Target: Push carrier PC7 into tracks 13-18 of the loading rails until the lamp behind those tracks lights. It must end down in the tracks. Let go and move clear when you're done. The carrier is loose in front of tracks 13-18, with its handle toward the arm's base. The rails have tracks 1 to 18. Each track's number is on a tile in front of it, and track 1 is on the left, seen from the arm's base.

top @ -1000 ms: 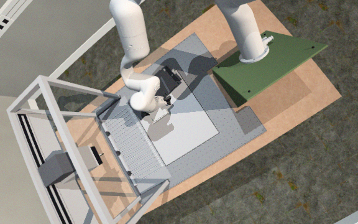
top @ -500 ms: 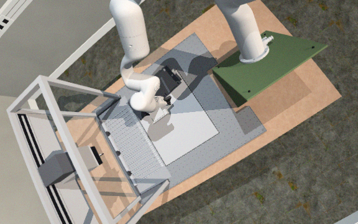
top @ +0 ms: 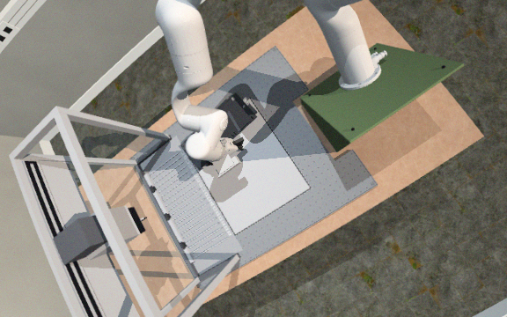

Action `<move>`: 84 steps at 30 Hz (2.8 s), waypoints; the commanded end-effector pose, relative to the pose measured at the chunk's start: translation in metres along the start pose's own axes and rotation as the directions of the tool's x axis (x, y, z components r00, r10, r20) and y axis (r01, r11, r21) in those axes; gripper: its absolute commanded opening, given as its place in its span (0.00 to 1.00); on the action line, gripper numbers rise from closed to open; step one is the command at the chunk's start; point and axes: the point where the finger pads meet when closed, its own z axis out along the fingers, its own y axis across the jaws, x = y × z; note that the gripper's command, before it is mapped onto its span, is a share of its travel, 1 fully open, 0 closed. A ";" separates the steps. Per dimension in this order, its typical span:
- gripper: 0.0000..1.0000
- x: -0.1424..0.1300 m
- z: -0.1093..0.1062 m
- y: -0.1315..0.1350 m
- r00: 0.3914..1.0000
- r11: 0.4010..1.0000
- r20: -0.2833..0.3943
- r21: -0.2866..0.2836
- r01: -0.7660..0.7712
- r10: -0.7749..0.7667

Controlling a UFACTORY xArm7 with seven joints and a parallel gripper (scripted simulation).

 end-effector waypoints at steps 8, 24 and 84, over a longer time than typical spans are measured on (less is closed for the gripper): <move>1.00 0.002 -0.004 0.002 1.000 1.000 -0.002 -0.004 0.000 0.000; 1.00 0.002 -0.027 0.002 1.000 1.000 -0.002 -0.004 0.000 0.000; 1.00 0.002 -0.117 0.001 1.000 1.000 -0.002 -0.005 0.000 0.000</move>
